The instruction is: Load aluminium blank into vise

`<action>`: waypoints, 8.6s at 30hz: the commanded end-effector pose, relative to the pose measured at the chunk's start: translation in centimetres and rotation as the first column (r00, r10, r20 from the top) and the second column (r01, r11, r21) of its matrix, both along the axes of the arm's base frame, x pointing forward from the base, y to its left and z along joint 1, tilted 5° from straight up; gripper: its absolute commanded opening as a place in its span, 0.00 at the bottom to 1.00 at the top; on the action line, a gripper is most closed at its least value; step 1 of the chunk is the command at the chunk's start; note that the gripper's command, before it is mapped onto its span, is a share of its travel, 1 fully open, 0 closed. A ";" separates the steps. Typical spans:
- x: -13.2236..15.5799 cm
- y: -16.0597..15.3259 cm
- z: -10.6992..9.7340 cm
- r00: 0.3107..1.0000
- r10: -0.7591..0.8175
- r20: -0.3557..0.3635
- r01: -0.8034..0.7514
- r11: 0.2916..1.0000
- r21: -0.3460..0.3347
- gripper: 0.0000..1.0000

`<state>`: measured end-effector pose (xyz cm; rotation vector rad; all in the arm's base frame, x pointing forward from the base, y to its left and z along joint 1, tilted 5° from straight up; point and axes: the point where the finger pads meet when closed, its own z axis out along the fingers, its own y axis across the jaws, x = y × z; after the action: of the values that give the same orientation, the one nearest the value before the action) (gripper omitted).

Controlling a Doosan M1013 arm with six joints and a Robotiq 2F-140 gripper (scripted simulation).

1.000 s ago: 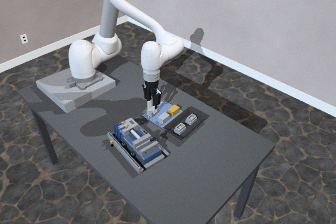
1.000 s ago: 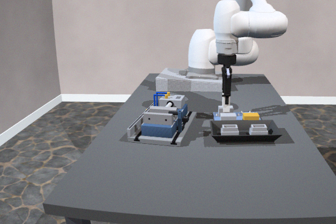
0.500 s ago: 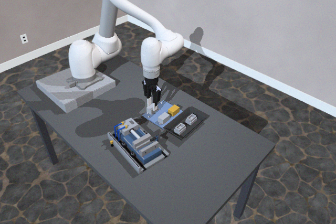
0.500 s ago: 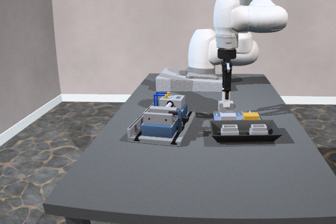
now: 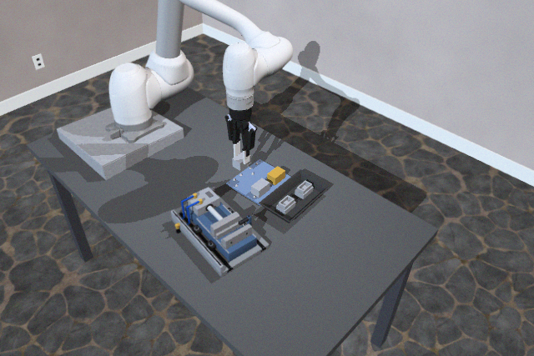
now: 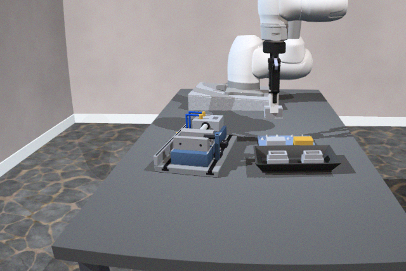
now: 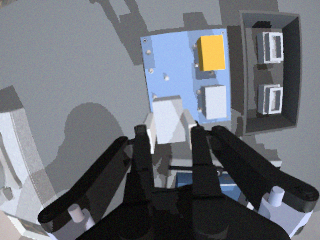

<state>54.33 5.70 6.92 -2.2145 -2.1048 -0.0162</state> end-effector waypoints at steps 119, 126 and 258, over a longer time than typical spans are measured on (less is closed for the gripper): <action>17.2 -26.6 -0.2 0.983 -0.184 -0.012 0.184 0.983 -0.011 0.00; 17.2 -26.5 -0.6 0.983 -0.184 -0.012 0.184 0.983 -0.011 0.00; 17.1 -26.4 -2.9 0.983 -0.184 -0.012 0.183 0.983 -0.011 0.00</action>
<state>71.47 -20.68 4.02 -2.3992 -1.8905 -0.0037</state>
